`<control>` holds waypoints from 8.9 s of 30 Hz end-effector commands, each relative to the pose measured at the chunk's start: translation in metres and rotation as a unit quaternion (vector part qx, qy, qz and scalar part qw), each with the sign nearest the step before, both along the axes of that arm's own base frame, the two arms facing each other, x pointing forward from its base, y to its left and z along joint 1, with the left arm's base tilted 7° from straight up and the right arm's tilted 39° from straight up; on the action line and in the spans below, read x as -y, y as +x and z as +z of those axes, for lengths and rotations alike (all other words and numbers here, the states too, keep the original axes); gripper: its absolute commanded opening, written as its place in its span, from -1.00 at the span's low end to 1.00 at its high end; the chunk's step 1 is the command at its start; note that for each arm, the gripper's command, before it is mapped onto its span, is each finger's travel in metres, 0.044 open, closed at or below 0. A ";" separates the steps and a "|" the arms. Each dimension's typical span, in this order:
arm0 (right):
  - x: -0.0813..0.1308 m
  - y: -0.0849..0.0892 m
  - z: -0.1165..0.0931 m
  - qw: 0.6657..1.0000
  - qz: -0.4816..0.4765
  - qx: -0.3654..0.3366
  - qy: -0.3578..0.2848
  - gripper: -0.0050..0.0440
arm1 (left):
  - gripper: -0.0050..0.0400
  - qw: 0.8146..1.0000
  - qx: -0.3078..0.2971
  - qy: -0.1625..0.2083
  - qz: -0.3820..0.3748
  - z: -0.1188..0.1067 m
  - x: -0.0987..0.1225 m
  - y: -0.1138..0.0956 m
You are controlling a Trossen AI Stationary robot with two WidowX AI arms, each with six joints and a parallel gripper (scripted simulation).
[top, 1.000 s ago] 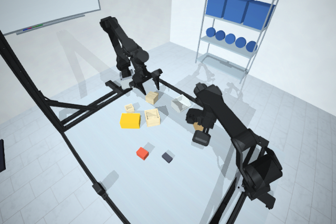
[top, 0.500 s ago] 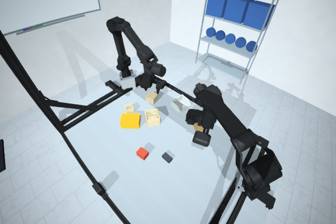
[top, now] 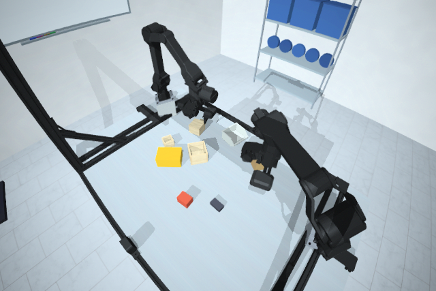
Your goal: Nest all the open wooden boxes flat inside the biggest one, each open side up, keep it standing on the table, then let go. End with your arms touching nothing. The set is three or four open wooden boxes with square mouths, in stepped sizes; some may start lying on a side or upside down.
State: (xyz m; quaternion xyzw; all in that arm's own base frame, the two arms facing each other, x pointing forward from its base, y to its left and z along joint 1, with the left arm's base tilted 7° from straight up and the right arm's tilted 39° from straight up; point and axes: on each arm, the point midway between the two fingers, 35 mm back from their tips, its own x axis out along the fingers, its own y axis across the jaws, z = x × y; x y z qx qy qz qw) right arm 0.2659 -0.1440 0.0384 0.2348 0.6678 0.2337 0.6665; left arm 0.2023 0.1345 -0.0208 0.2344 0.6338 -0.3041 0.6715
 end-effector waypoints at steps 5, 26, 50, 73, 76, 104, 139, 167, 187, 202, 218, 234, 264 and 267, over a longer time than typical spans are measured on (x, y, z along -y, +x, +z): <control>0.000 0.000 0.000 1.000 0.000 0.001 0.001 0.84 | 1.00 1.000 -0.005 -0.007 0.000 -0.011 0.004 -0.002; 0.000 0.000 0.000 1.000 0.000 0.001 0.001 0.84 | 1.00 1.000 -0.006 -0.008 0.002 -0.039 0.007 -0.001; 0.000 0.000 0.000 1.000 0.000 0.001 0.001 0.84 | 0.72 1.000 -0.006 -0.009 0.003 -0.061 0.010 -0.002; 0.000 0.000 0.000 1.000 0.000 0.001 0.001 0.84 | -0.17 1.000 -0.006 -0.009 0.003 -0.051 0.009 -0.002; 0.000 0.000 0.000 1.000 0.000 0.001 0.001 0.84 | -0.28 1.000 -0.006 -0.009 0.003 -0.047 0.008 -0.002; 0.000 0.000 0.000 1.000 0.000 0.001 0.001 0.84 | -0.78 1.000 -0.006 -0.009 0.003 -0.049 0.061 0.029; 0.000 0.000 0.000 1.000 0.000 0.001 0.001 0.84 | -0.78 0.987 0.107 -0.122 0.016 -0.039 0.050 0.019; 0.000 0.000 0.000 1.000 0.000 0.001 0.001 0.84 | -0.78 0.956 0.200 -0.215 0.027 -0.030 0.039 0.009; 0.000 0.000 0.000 1.000 0.000 0.001 0.001 0.84 | -0.78 0.919 0.271 -0.284 0.035 -0.025 0.031 0.002; 0.000 0.000 0.000 1.000 0.000 0.001 0.001 0.84 | -0.78 0.890 0.313 -0.328 0.039 -0.023 0.027 -0.003; 0.000 0.000 0.000 1.000 0.000 0.001 0.001 0.84 | 0.29 0.884 0.323 -0.335 0.041 -0.023 0.026 -0.003; 0.000 0.000 0.000 1.000 0.000 0.001 0.001 0.84 | 1.00 0.884 0.323 -0.335 0.041 -0.023 0.026 -0.003; 0.000 0.000 0.000 1.000 0.000 0.001 0.001 0.84 | 1.00 1.000 -0.006 -0.009 0.003 0.027 0.015 -0.008; 0.000 0.000 0.000 1.000 0.000 0.001 0.001 0.84 | 1.00 1.000 -0.006 -0.009 0.003 0.027 0.015 -0.008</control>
